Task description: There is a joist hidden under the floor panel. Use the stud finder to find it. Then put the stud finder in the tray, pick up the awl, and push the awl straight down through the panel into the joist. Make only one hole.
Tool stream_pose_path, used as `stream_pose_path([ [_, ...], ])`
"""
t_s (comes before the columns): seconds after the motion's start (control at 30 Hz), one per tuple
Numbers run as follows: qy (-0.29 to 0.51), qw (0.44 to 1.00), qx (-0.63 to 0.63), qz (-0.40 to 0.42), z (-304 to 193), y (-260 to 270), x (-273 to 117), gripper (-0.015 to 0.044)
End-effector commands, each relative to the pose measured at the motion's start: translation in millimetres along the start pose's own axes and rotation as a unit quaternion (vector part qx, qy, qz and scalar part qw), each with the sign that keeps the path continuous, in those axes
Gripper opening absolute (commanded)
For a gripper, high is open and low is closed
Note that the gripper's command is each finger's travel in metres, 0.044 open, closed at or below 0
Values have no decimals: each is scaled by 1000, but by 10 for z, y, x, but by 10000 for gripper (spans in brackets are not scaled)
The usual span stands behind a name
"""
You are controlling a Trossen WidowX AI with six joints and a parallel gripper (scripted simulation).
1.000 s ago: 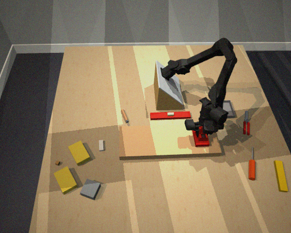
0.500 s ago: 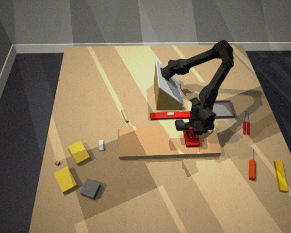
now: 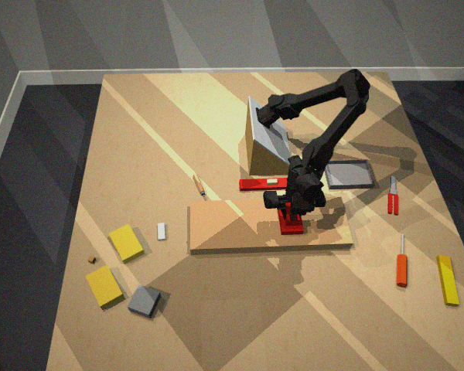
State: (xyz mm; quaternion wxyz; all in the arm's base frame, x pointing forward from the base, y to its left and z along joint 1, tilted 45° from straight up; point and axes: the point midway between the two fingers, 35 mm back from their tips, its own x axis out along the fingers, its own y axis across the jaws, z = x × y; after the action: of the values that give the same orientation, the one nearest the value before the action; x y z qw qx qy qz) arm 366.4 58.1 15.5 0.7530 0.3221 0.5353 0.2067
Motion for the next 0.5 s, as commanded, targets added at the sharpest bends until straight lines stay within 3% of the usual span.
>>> stream_pose_path([
  [0.0, 1, 1000, 1, 0, -14, -161, 6, 0],
  [0.47, 1, 1000, 0, -1, -13, -627, 5, 0],
])
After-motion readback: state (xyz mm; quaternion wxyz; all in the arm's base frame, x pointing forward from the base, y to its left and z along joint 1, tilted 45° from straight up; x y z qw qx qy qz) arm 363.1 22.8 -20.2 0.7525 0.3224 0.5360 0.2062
